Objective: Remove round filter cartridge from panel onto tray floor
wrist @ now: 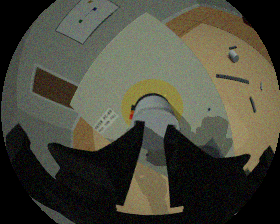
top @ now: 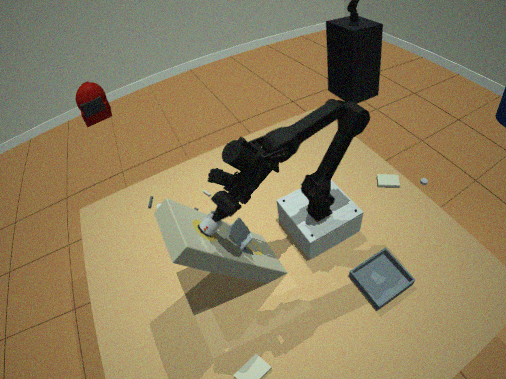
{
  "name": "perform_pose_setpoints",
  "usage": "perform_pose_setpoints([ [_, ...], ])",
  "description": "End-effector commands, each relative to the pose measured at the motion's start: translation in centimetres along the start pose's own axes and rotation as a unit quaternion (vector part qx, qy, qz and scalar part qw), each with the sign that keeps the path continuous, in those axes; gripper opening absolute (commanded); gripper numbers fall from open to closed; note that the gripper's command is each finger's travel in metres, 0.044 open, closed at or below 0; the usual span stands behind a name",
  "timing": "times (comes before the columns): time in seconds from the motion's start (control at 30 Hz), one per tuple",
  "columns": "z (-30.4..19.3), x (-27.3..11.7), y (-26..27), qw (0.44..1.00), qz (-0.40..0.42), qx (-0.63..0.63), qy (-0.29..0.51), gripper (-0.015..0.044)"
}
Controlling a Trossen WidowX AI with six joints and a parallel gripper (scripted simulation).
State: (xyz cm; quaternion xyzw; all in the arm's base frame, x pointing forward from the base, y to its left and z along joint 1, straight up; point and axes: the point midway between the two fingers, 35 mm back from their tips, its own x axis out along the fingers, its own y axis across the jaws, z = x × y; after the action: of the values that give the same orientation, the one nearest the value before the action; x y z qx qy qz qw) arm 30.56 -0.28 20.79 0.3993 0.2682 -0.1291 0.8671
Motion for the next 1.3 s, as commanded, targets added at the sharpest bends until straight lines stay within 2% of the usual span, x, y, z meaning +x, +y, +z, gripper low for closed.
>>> perform_pose_setpoints([
  [0.0,0.2,-1.9,0.2,1.000,0.004,-0.001,-0.004,0.0000],
  [0.33,0.0,-2.6,-0.1,1.000,0.004,0.000,-0.004,0.0000],
  [1.1,-4.9,-1.5,-5.8,1.000,0.003,0.000,-0.003,0.0000],
  [1.23,-4.6,-1.6,-5.4,1.000,-0.001,0.000,0.001,0.0105],
  [1.27,-4.6,-1.6,-5.4,1.000,-0.001,0.000,0.001,0.0106],
])
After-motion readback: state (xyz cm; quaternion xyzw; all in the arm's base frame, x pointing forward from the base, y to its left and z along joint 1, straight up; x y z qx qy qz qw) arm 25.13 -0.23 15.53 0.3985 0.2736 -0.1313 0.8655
